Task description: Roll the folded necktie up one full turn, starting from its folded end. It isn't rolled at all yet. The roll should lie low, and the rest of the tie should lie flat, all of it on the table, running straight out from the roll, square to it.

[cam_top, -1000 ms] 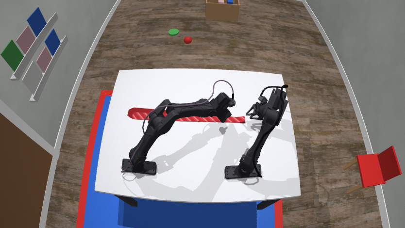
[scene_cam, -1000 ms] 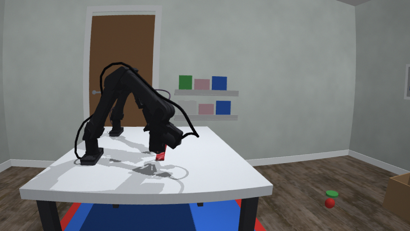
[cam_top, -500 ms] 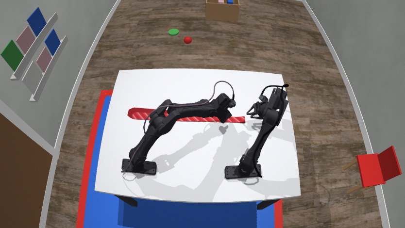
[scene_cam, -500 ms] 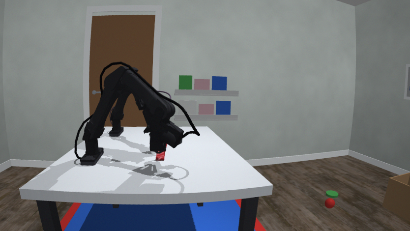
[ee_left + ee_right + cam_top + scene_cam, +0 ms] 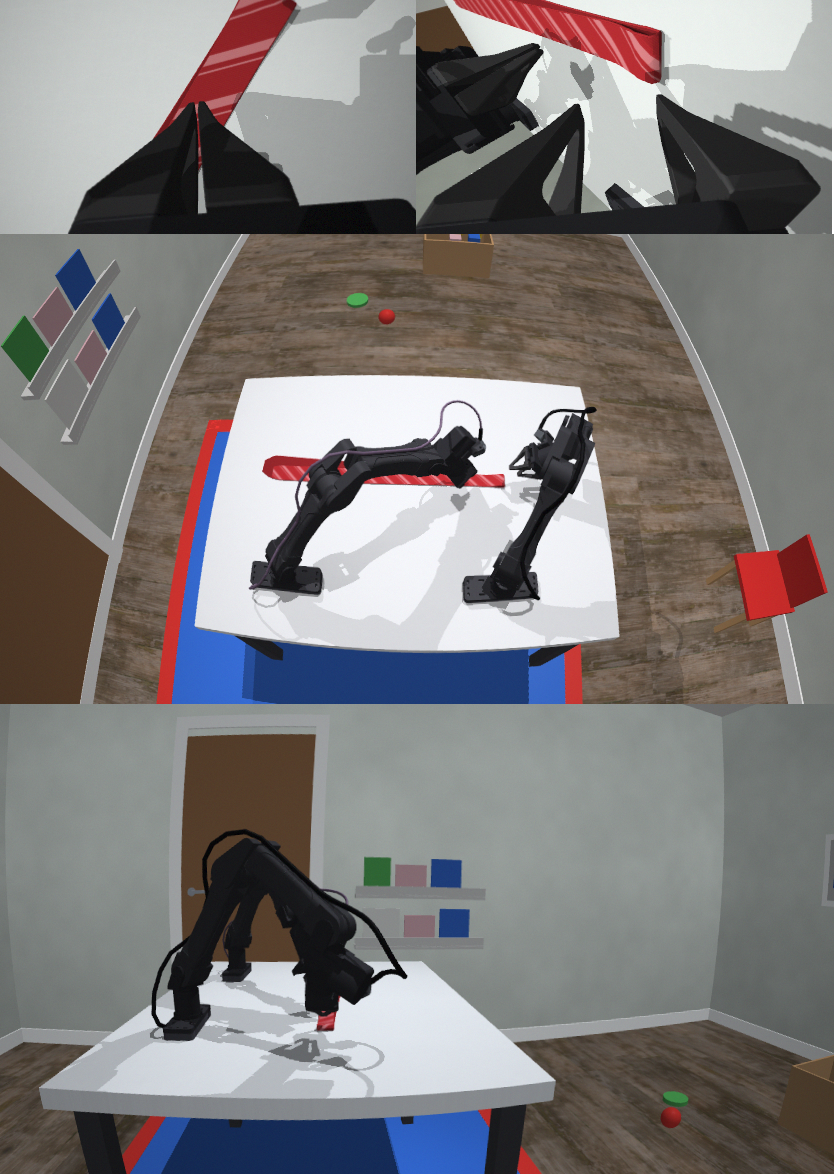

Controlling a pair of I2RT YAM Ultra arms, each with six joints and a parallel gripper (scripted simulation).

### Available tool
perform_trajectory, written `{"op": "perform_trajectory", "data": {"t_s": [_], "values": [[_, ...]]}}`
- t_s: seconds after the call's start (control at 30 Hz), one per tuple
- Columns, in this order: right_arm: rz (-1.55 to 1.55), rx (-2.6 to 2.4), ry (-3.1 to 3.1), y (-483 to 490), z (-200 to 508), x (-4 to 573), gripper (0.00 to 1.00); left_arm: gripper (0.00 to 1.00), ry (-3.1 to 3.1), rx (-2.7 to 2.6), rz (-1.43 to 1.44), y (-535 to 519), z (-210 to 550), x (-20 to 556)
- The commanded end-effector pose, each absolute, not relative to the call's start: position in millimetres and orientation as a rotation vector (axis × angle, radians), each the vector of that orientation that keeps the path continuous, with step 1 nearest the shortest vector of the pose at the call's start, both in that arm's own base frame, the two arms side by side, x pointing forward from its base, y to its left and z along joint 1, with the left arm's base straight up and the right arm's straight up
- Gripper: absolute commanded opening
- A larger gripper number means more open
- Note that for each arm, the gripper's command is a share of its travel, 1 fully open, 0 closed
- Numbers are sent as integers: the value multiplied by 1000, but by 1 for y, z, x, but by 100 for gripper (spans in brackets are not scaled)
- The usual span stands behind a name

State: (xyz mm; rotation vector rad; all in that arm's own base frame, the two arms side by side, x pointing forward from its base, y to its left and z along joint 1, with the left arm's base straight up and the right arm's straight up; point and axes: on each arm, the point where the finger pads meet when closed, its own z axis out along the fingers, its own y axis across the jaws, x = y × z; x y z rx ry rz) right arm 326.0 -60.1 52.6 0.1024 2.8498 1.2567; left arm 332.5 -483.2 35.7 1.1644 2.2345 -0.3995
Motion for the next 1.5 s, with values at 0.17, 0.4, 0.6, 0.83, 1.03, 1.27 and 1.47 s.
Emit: {"op": "perform_trajectory", "data": {"t_s": [0.17,0.4,0.6,0.83,1.03,1.27,1.47], "values": [[1250,83,2815,-63,63,334,46,4,2195,1181,-430,-497,51,328],[1263,81,2806,-61,58,335,44,4,2193,1187,-432,-502,46,328],[1275,80,2800,-60,50,335,42,4,2191,1192,-434,-506,42,328],[1282,80,2796,-59,44,335,40,4,2190,1193,-434,-507,41,328],[1291,80,2792,-59,36,335,38,4,2190,1193,-434,-507,41,328],[1301,79,2788,-58,27,335,35,4,2190,1193,-434,-507,41,328],[1306,79,2785,-58,22,335,34,4,2179,1196,-439,-509,44,327]]}}
